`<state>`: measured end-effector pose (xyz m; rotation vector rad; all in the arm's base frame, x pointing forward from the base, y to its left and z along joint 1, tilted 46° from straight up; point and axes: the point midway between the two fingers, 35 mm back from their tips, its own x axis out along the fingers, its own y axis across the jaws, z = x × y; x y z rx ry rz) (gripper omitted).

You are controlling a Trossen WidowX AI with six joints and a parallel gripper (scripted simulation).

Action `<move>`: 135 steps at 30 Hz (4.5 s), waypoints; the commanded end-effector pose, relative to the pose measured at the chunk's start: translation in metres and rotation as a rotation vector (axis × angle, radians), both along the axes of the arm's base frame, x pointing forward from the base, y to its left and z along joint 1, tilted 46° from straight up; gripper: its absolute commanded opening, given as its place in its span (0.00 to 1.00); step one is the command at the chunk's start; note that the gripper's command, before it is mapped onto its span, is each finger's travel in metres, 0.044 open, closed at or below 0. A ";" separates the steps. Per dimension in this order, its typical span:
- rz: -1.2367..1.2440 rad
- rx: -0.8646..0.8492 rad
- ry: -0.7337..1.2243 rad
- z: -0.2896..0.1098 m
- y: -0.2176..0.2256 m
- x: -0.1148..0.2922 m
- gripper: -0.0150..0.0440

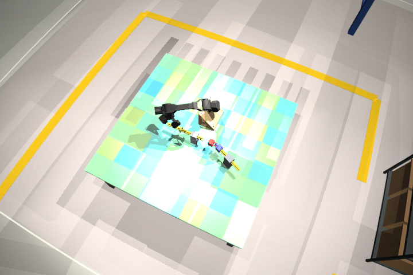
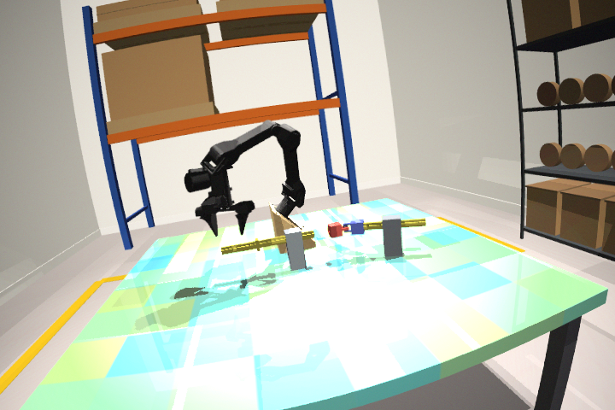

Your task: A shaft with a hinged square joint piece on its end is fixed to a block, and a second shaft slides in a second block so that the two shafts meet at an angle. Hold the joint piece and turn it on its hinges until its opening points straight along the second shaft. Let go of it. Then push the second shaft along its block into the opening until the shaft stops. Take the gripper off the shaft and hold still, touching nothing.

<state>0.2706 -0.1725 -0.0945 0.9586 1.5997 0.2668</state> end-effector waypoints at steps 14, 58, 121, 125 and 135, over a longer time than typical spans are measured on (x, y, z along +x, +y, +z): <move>-0.428 0.035 0.373 -0.019 0.019 -0.002 1.00; -0.820 0.082 0.726 -0.055 0.059 -0.001 0.96; -0.793 0.057 0.754 -0.054 0.060 -0.001 0.37; -0.775 0.040 0.773 -0.053 0.061 -0.001 0.37; -0.775 0.039 0.771 -0.052 0.061 -0.001 0.29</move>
